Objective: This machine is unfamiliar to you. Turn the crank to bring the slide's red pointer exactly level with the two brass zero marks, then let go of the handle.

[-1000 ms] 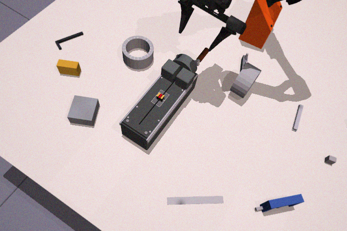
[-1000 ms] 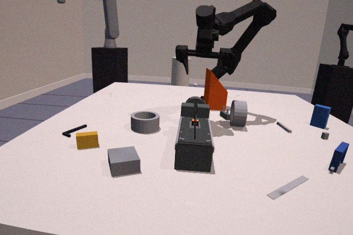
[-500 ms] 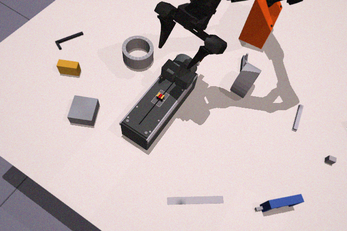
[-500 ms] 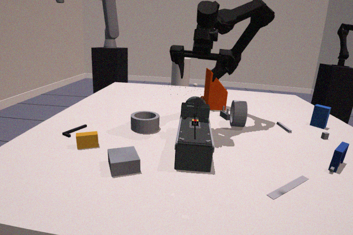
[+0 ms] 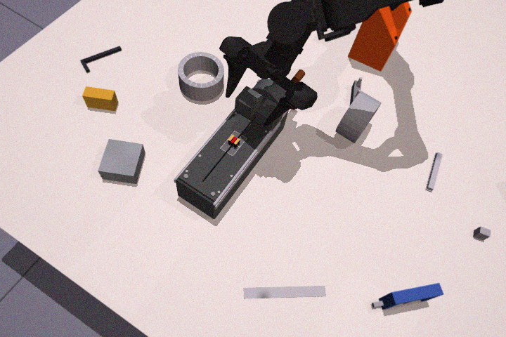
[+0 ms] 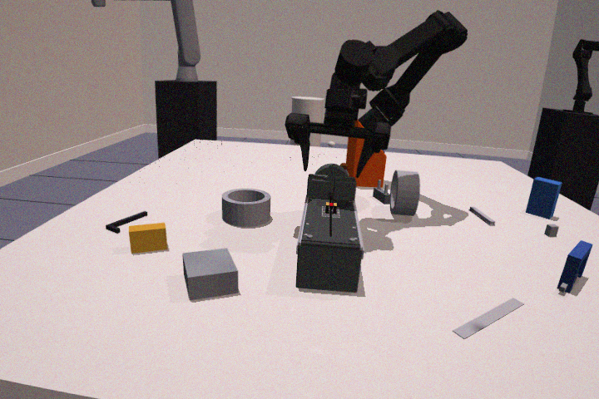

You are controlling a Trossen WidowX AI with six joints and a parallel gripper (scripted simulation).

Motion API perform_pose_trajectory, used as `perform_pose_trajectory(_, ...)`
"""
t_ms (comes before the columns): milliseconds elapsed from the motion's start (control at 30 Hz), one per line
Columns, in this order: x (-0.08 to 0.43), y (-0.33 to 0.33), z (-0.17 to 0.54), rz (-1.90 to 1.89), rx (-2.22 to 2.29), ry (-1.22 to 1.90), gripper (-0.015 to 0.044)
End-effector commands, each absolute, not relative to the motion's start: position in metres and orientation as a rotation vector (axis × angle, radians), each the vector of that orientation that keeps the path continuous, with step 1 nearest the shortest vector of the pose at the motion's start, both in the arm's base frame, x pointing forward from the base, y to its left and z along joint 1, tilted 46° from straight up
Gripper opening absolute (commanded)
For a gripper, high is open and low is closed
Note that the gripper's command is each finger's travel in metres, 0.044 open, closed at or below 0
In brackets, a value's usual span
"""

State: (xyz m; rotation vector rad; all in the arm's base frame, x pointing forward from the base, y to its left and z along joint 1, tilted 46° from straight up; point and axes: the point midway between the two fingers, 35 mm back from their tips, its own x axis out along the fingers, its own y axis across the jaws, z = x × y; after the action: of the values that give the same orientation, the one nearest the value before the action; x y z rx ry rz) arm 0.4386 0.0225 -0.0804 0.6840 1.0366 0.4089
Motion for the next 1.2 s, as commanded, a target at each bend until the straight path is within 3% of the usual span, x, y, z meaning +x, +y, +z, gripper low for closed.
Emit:
perform_pose_trajectory(0,0.439,0.021,-0.082,0.395,0.688,1.027,0.044)
perform_pose_trajectory(467,0.44,0.02,-0.081,0.395,0.688,1.027,0.044)
perform_pose_trajectory(833,0.451,-0.023,-0.036,0.402,0.682,1.025,0.044)
perform_pose_trajectory(1167,0.407,-0.032,-0.028,0.431,0.682,0.98,0.044)
